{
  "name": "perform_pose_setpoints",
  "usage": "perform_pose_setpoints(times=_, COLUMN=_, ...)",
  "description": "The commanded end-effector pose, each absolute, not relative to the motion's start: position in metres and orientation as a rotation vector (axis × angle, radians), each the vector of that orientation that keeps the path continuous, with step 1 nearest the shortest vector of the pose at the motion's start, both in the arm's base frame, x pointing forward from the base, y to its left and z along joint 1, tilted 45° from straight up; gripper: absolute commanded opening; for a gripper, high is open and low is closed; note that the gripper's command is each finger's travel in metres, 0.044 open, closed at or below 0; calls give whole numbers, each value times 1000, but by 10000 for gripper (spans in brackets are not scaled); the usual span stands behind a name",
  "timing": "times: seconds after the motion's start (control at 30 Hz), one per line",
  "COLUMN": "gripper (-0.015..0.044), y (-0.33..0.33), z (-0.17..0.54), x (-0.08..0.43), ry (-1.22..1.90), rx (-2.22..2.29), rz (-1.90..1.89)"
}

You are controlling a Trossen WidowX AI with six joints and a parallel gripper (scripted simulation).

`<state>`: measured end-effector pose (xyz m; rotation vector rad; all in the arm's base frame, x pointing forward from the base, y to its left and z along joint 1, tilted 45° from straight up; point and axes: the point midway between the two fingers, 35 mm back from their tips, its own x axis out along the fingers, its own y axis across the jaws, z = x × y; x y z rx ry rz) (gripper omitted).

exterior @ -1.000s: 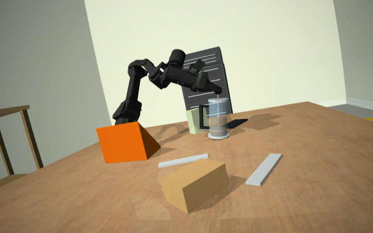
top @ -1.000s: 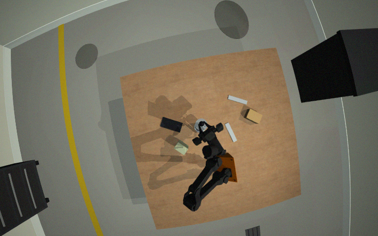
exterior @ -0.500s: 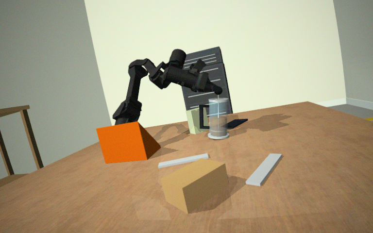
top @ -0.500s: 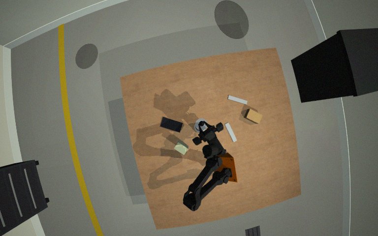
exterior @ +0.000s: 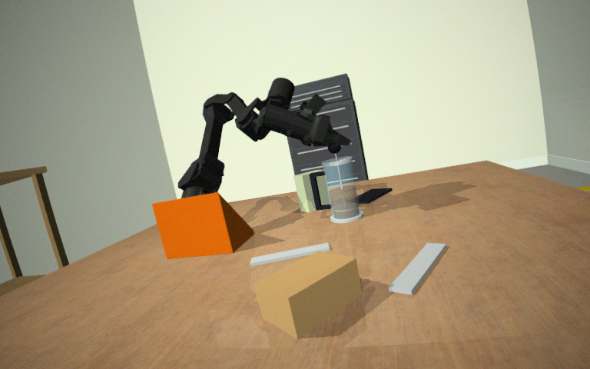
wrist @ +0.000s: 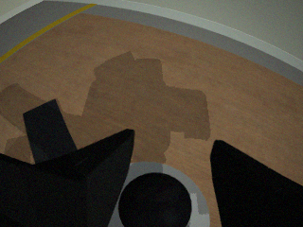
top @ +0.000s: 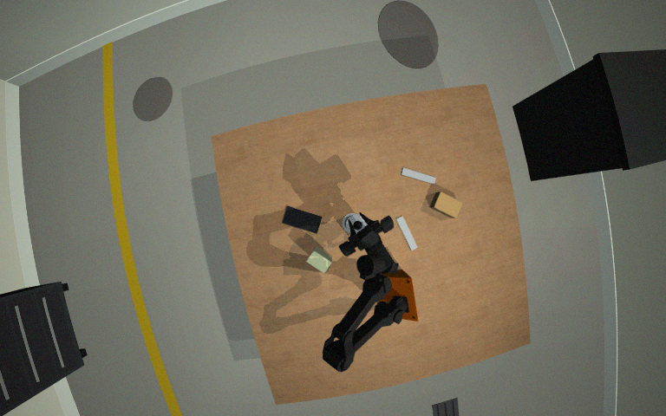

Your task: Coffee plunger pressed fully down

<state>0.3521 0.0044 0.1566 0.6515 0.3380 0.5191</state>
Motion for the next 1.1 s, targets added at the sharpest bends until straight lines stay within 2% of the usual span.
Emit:
perform_pose_setpoints(times=0.0, gripper=281, y=4, z=156, x=353, ry=338, rx=652, rz=512)
perform_pose_setpoints(times=0.2, gripper=439, y=4, z=156, x=353, ry=338, rx=652, rz=512)
perform_pose_setpoints(times=0.53, gripper=440, y=-13, z=171, x=352, ry=310, rx=626, rz=494)
perform_pose_setpoints(times=0.77, gripper=440, y=-48, z=212, x=325, ry=354, rx=657, rz=512)
perform_pose_setpoints(times=1.07, gripper=440, y=-48, z=213, x=324, ry=355, rx=658, rz=513)
